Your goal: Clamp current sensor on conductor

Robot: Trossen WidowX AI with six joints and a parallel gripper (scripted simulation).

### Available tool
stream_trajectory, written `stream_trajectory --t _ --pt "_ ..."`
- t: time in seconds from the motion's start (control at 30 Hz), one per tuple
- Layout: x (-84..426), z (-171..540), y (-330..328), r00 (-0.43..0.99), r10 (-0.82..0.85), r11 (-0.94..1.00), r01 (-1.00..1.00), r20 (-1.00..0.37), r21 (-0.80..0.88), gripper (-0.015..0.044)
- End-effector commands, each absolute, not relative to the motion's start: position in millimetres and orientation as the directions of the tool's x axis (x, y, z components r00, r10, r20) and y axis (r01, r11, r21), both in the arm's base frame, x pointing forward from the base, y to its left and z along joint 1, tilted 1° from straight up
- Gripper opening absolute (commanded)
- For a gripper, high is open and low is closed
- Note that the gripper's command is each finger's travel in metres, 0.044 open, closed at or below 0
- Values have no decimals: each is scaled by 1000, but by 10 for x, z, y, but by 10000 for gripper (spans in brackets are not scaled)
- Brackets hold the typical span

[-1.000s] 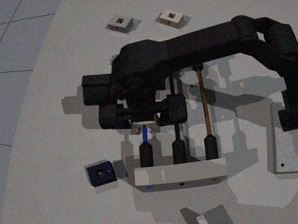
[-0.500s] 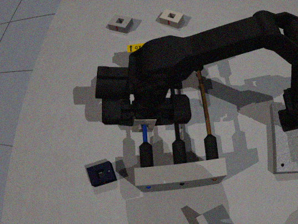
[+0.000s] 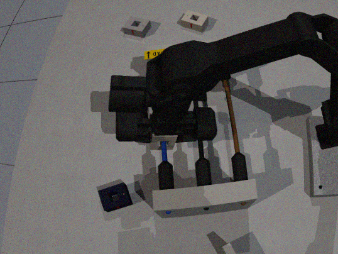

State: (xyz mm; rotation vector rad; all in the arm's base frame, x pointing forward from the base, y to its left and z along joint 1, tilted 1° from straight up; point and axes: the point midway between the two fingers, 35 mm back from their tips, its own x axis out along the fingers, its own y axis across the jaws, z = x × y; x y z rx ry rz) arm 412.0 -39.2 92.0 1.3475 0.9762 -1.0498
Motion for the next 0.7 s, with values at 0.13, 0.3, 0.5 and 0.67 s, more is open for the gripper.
stream_trajectory --t 0.13,0.3,0.5,0.67 --pt "4122 926 -392 265 -21 -45 963 -964 265 236" --pt "4122 926 -392 265 -21 -45 963 -964 265 368" --pt "4120 923 -392 263 -21 -45 964 -965 263 361" --pt "4120 923 -392 263 -21 -45 964 -965 263 312"
